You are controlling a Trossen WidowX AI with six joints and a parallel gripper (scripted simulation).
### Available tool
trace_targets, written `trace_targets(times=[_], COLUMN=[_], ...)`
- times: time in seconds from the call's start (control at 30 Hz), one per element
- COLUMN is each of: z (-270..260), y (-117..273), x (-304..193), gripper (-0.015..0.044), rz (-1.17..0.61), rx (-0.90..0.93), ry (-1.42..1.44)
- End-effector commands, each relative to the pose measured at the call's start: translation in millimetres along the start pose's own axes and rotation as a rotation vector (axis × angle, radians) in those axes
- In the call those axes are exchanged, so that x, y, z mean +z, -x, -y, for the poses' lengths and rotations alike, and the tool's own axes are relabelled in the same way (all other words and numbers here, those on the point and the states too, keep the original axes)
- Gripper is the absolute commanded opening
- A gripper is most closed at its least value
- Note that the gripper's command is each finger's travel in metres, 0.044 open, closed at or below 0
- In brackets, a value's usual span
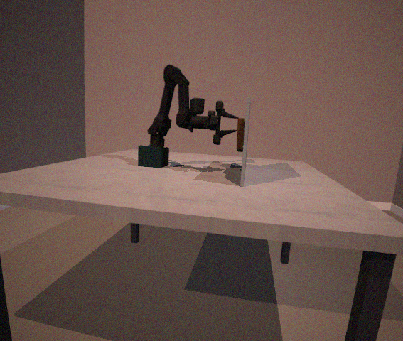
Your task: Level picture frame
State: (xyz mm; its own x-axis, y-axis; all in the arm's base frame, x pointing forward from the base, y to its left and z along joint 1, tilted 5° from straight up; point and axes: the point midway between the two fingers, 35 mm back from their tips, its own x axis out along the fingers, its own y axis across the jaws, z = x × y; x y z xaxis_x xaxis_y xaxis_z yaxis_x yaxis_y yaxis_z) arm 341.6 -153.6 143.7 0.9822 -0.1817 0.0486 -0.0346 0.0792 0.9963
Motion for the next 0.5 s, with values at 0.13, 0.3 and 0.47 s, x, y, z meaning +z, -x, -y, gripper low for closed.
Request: trace_targets(times=[0.13,0.3,0.47], z=[-1,-1,-1], y=[-14,-21,-21], x=[1,1,1], gripper=[0.026,0.026,0.026], rz=[0.006,0.006,0.006], rx=[0.003,0.003,0.003], ry=[0.008,0.008,0.008])
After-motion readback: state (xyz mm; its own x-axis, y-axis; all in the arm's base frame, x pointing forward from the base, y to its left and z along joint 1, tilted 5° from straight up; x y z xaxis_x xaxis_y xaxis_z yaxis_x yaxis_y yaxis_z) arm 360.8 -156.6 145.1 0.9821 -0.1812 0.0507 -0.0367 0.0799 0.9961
